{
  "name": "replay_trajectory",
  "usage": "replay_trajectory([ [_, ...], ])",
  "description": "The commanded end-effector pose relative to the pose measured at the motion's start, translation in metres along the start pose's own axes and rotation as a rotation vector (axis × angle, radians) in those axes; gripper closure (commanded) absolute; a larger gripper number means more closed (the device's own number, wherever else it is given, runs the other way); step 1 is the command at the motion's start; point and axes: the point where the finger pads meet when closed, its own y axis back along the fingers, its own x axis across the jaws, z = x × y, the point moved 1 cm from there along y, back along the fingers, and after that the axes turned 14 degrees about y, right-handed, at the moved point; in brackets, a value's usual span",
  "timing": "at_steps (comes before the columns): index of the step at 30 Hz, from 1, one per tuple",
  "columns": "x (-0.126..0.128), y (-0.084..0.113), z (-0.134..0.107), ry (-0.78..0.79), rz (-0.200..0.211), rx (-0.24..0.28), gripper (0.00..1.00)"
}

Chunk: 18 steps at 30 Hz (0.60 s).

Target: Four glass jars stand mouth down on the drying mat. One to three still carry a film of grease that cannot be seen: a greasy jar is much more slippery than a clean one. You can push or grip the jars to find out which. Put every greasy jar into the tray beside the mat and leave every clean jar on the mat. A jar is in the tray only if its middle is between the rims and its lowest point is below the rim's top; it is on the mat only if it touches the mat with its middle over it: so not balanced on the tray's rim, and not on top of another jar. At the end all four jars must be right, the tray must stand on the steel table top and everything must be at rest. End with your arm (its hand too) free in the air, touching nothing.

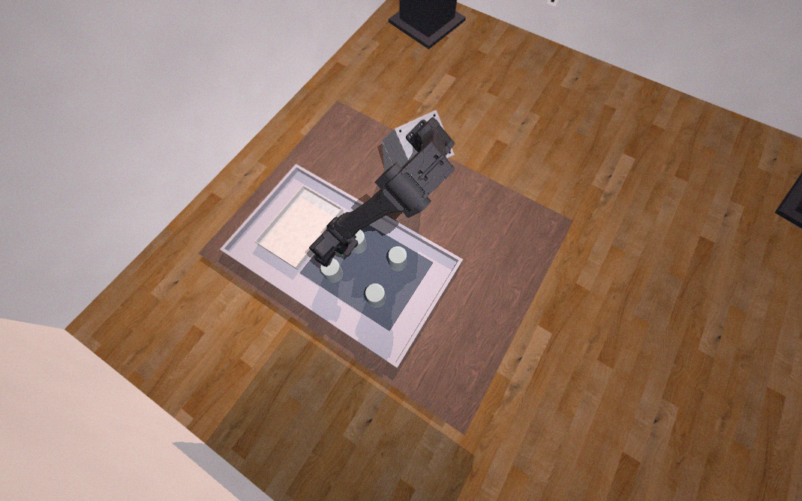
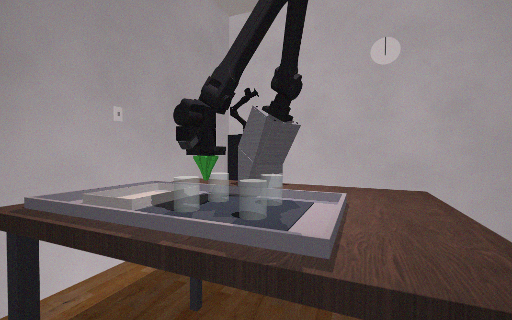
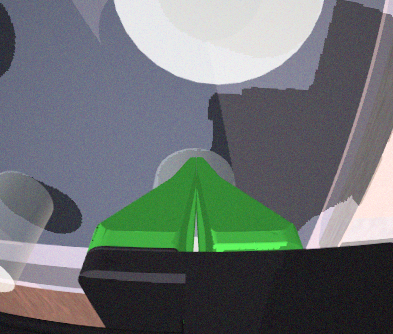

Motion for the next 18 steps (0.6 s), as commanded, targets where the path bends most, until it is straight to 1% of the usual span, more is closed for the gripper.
replay_trajectory([
  [1,0.0024,0.0005,0.0000,0.002,-0.004,-0.007,1.00],
  [18,0.0029,0.0005,-0.0019,0.002,-0.004,-0.007,1.00],
])
